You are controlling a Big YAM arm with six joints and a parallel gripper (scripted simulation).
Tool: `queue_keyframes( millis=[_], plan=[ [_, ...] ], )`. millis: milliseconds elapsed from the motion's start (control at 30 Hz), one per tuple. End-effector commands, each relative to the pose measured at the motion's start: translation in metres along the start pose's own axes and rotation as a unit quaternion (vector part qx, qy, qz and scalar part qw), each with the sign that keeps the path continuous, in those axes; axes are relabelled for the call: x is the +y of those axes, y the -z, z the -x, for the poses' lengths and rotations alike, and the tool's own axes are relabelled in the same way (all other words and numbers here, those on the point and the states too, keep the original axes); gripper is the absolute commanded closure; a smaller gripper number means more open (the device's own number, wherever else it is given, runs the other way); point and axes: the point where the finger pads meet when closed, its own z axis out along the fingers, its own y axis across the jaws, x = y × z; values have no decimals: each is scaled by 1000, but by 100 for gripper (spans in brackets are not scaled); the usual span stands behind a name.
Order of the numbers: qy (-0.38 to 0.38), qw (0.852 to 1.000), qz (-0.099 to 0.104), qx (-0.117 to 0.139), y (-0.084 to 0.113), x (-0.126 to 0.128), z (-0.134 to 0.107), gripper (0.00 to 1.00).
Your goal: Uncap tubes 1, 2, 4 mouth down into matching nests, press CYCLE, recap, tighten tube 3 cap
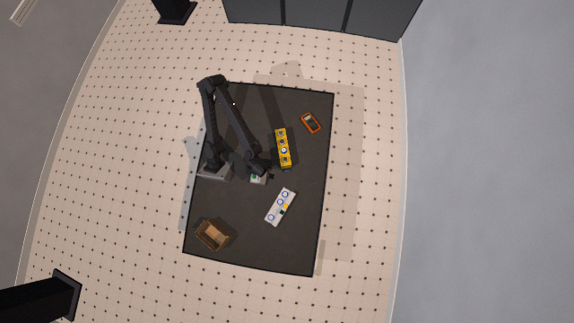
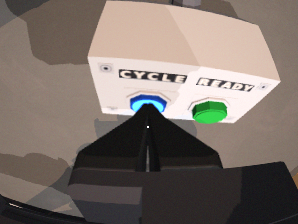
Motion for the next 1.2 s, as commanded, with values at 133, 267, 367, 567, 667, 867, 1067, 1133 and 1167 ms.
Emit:
queue_keyframes(
  millis=[133, 267, 367, 567, 667, 867, 1067, 1133, 1167],
  plan=[
    [3, 1000, 4, 11, -12, 1, -1, 100],
    [3, 1000, 4, 11, -12, 1, -1, 100],
    [3, 1000, 4, 11, -12, 1, -1, 100],
    [3, 1000, 4, 11, -12, 1, -1, 100],
    [3, 1000, 4, 11, -12, 1, -1, 100],
    [3, 1000, 4, 11, -12, 1, -1, 100],
    [3, 1000, 4, 10, -13, 1, -1, 100],
    [3, 1000, 4, 10, -13, 1, -1, 100],
    [3, 1000, 4, 11, -13, 1, -1, 100]
  ],
)
